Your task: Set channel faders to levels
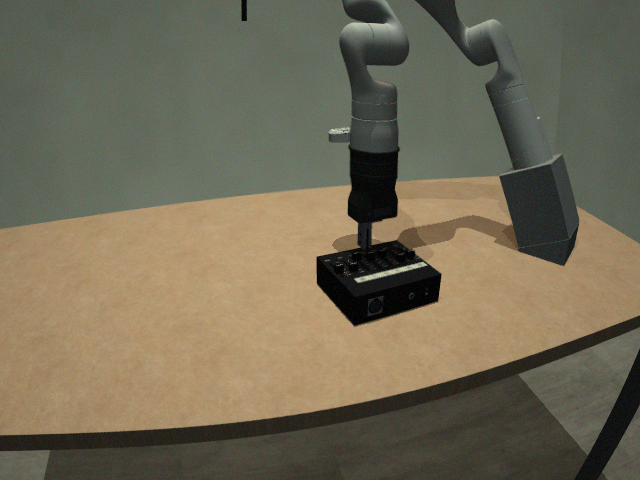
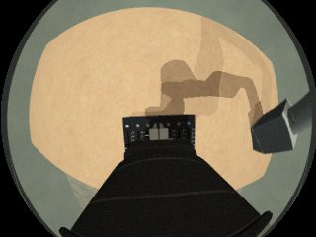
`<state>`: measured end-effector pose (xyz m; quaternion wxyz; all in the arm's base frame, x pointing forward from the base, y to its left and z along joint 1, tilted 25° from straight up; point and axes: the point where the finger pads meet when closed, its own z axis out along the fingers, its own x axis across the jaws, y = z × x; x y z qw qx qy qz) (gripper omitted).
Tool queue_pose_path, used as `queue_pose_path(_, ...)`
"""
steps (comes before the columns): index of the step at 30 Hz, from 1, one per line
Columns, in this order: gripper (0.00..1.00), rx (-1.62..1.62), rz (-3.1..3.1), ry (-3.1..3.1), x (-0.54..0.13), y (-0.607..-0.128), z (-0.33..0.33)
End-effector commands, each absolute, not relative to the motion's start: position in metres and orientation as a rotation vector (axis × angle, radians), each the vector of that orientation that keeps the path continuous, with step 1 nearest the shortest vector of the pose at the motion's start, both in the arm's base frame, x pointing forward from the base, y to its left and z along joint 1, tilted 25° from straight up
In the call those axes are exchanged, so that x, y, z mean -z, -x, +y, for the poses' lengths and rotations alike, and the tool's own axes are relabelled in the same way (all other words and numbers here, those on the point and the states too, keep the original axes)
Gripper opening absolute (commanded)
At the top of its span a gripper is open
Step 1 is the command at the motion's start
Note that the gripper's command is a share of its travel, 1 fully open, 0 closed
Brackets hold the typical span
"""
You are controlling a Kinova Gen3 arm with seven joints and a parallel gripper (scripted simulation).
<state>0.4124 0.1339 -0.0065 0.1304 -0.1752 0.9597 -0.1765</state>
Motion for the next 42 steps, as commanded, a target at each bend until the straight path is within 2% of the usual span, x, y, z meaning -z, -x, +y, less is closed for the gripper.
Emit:
queue_pose_path(1, 0.0, 0.514, 2.788, 0.51, 0.0084, -0.4126, 0.1335)
queue_pose_path(42, 0.0, 0.514, 2.788, 0.51, 0.0153, -0.4141, 0.1334)
